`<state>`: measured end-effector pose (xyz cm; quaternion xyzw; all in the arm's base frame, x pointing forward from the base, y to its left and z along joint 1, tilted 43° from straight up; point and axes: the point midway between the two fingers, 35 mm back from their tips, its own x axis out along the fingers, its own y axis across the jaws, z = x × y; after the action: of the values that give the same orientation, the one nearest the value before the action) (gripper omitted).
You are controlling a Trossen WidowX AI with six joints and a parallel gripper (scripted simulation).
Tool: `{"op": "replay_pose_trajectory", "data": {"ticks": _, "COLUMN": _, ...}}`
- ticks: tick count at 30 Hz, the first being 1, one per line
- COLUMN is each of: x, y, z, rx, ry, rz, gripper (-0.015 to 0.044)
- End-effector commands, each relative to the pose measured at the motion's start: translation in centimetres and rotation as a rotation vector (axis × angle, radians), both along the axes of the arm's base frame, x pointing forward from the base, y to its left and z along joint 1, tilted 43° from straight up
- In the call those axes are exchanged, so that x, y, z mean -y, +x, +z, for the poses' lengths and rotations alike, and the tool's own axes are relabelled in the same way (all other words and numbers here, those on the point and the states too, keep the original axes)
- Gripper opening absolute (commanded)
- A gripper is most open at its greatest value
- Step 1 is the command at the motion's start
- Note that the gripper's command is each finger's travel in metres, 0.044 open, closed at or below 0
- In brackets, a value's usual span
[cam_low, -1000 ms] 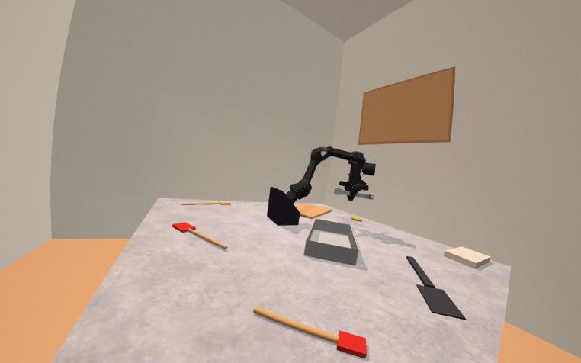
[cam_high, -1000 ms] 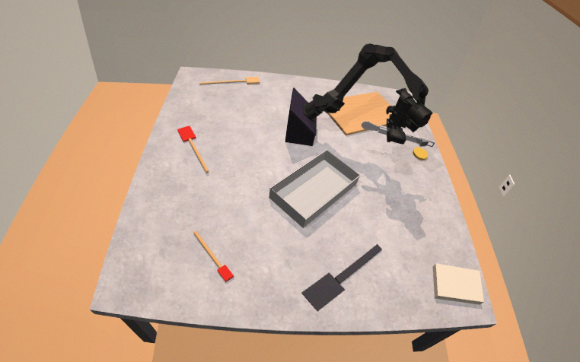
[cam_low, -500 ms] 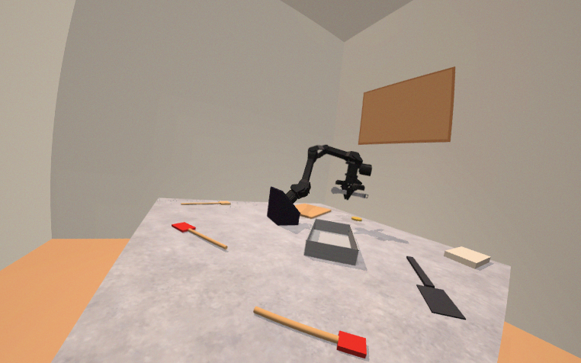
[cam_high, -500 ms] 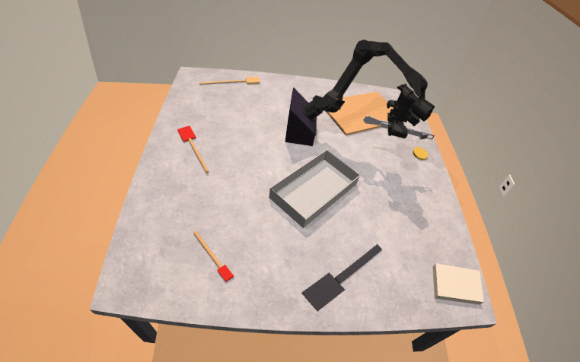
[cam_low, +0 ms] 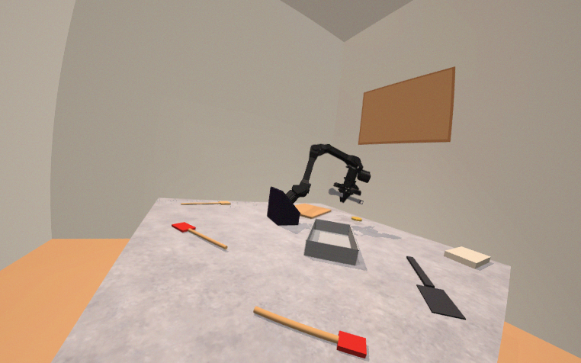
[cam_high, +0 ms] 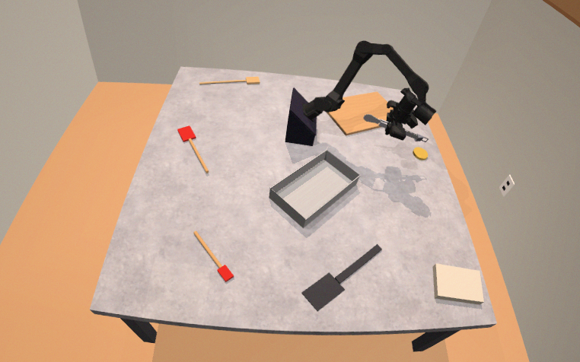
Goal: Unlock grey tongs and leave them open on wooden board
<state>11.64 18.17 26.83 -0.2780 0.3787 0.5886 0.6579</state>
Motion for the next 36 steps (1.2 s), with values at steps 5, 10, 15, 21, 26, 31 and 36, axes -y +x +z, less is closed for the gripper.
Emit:
{"op": "replay_pose_trajectory", "data": {"ticks": 5, "x": -1.0, "y": -1.4, "z": -0.5, "rx": -0.011, "ry": -0.059, "rz": 0.022, "gripper": -0.015}}
{"op": "replay_pose_trajectory", "data": {"ticks": 10, "x": -1.7, "y": -2.4, "z": -0.8, "rx": -0.013, "ry": -0.096, "rz": 0.039, "gripper": -0.015}}
{"op": "replay_pose_trajectory", "data": {"ticks": 15, "x": -2.2, "y": -3.5, "z": -1.2, "rx": -0.011, "ry": -0.131, "rz": 0.055, "gripper": -0.015}}
{"op": "replay_pose_trajectory", "data": {"ticks": 21, "x": -2.9, "y": -4.7, "z": -1.6, "rx": -0.002, "ry": -0.171, "rz": 0.072, "gripper": -0.015}}
{"op": "replay_pose_trajectory", "data": {"ticks": 26, "x": -3.4, "y": -5.8, "z": -1.8, "rx": 0.013, "ry": -0.192, "rz": 0.086, "gripper": -0.015}}
{"op": "replay_pose_trajectory", "data": {"ticks": 31, "x": -3.9, "y": -7.0, "z": -2.1, "rx": 0.028, "ry": -0.219, "rz": 0.099, "gripper": -0.015}}
{"op": "replay_pose_trajectory", "data": {"ticks": 36, "x": -4.2, "y": -8.2, "z": -2.3, "rx": 0.048, "ry": -0.243, "rz": 0.112, "gripper": -0.015}}
